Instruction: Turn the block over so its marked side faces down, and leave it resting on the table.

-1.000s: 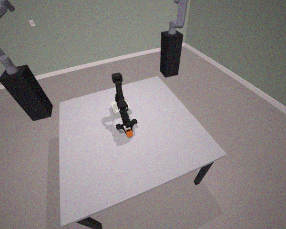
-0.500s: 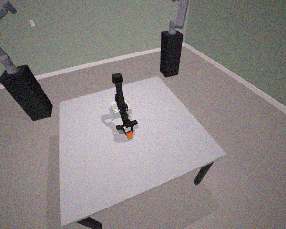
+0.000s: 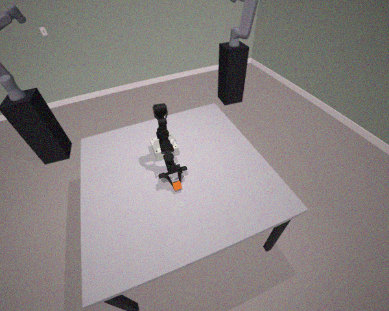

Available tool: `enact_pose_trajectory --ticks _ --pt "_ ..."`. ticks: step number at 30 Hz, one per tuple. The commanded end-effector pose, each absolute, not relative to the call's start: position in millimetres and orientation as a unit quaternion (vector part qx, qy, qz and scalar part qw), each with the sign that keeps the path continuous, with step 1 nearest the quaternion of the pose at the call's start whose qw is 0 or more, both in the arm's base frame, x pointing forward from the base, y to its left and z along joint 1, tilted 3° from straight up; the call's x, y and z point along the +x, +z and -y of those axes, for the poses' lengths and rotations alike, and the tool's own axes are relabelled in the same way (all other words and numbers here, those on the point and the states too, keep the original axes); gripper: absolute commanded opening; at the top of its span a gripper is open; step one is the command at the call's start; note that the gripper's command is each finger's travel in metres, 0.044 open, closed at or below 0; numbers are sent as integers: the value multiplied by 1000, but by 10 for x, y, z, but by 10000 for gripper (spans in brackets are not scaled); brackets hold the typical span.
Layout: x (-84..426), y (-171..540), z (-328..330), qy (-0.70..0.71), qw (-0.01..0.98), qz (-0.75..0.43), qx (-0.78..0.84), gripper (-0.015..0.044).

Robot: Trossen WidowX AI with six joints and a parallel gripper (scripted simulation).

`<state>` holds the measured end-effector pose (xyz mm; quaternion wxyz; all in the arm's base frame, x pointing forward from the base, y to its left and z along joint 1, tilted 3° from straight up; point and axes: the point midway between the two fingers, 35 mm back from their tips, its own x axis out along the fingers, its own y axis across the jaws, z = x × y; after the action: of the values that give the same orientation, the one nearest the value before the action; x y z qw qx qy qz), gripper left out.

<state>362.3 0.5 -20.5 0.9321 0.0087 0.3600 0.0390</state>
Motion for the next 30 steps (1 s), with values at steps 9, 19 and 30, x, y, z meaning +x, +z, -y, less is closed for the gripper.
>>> enact_pose_trajectory --ticks 9,19,30 --pt "3483 -295 -19 39 955 -293 16 0" --pt "3408 -240 -24 40 967 -253 18 0" --pt "3405 -218 -23 39 969 -243 18 0"
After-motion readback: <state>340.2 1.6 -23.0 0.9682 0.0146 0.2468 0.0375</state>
